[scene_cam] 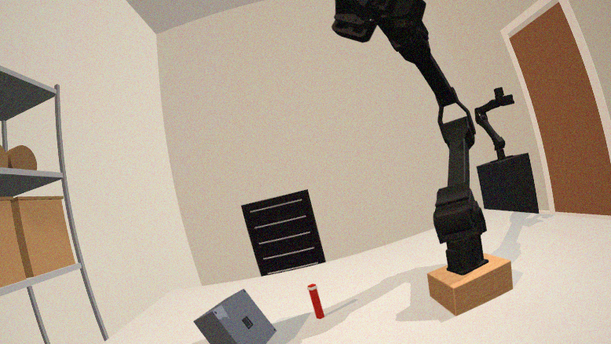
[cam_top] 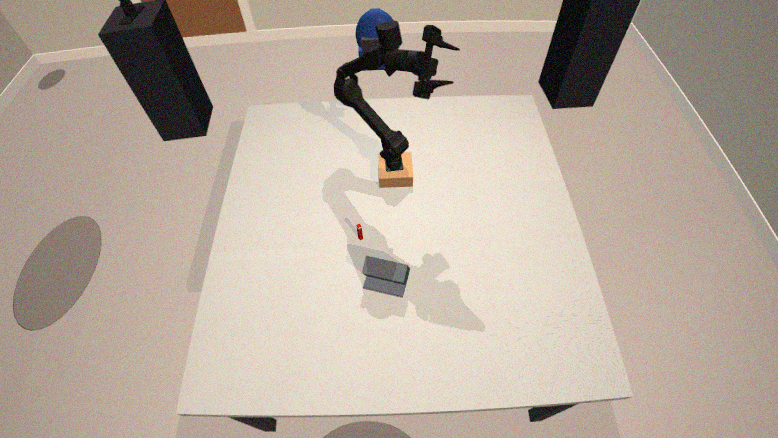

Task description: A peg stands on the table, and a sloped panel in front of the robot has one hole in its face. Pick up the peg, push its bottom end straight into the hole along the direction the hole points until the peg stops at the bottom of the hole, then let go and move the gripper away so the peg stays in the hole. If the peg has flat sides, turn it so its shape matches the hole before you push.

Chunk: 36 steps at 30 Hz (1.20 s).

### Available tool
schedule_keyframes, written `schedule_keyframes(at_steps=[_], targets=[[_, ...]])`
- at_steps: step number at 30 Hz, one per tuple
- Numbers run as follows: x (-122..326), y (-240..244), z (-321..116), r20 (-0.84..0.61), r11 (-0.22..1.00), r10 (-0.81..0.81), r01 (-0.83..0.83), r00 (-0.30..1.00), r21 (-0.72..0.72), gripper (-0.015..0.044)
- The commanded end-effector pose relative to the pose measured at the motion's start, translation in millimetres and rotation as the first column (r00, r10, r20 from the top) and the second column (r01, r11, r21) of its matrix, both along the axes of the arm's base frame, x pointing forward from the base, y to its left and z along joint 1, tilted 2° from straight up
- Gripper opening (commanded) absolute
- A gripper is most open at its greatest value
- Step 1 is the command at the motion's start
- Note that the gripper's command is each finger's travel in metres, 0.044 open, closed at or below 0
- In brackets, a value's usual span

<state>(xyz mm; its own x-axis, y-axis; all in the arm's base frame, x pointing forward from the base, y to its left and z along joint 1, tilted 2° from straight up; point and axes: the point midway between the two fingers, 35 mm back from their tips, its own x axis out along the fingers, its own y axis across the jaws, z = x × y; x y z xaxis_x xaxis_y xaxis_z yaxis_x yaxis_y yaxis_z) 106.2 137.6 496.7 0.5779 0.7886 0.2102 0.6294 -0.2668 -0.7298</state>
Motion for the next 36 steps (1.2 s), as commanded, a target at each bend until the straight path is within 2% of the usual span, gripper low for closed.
schedule_keyframes(at_steps=[1,2,20,36], targets=[[0.4,0.1,-0.2,-0.001,1.000,-0.001,0.001,1.000,0.000,0.0426],[1.6,0.4,-0.8,-0.006,1.000,-0.004,0.004,1.000,-0.001,0.0440],[81.5,5.8,-46.3,-0.288,0.977,-0.214,0.209,0.933,-0.049,0.0440],[155.0,-19.3,-109.0,-0.584,0.901,-0.408,0.415,0.702,-0.130,0.0440]])
